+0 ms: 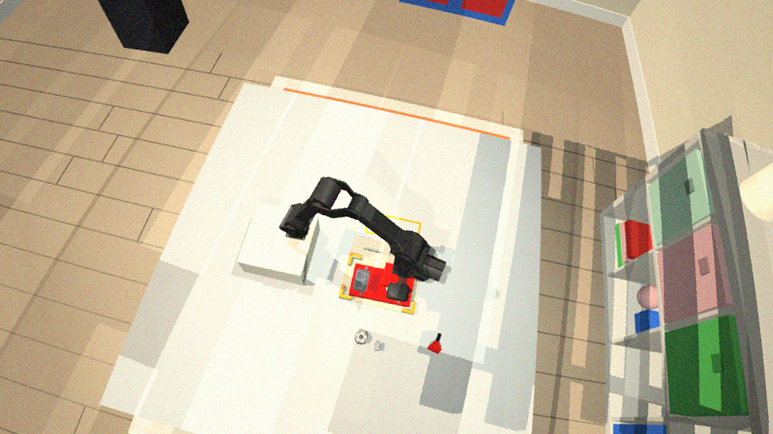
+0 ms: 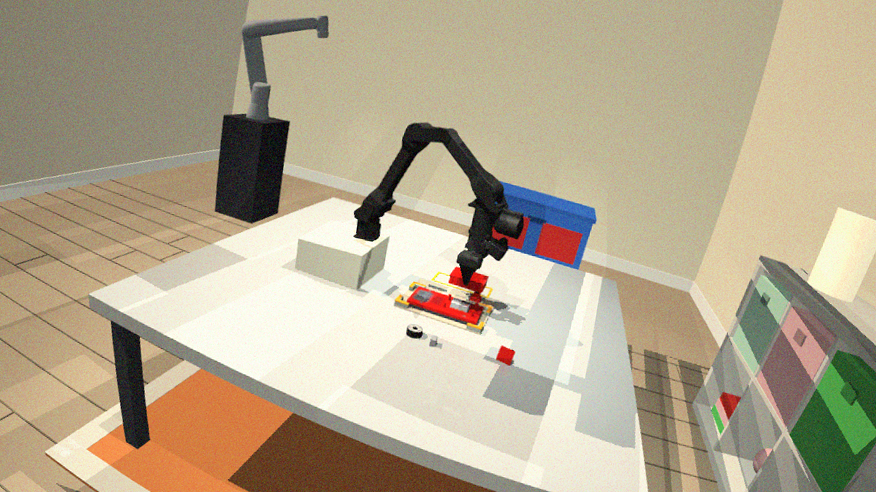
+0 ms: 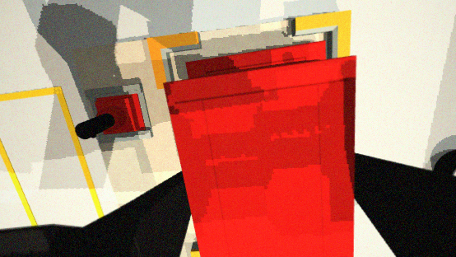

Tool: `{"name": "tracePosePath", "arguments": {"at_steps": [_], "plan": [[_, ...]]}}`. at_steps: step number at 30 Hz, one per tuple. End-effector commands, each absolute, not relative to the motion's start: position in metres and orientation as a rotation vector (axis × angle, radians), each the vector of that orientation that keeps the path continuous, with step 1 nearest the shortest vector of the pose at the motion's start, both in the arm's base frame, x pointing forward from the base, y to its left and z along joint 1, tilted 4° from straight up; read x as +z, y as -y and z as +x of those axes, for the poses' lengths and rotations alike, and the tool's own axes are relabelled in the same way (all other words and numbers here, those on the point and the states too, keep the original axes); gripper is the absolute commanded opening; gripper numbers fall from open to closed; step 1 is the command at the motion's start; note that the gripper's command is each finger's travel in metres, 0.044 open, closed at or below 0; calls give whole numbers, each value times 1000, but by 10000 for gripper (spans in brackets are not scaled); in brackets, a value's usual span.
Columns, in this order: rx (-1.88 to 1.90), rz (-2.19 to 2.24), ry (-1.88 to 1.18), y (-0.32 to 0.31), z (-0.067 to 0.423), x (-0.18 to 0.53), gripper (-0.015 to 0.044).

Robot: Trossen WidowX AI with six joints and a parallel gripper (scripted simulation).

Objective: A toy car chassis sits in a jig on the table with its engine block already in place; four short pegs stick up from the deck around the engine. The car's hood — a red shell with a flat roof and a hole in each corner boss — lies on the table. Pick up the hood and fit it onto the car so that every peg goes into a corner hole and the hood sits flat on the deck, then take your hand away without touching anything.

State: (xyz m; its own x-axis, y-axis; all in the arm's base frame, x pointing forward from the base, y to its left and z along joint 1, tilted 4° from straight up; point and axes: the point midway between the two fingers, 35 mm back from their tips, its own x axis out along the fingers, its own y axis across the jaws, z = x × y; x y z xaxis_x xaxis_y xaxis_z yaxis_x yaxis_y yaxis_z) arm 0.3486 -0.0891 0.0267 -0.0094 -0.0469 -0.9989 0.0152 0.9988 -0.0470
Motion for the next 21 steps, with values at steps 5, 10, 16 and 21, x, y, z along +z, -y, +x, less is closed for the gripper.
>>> {"name": "tracePosePath", "arguments": {"at_steps": [5,10,16,21], "plan": [[-47,-36,-1581,93,348,20,0],[-47,-36,-1581,97,346,-4,0],[-47,-36,-1582,99,345,-22,0],[-47,-36,-1582,98,345,-22,0]]}}
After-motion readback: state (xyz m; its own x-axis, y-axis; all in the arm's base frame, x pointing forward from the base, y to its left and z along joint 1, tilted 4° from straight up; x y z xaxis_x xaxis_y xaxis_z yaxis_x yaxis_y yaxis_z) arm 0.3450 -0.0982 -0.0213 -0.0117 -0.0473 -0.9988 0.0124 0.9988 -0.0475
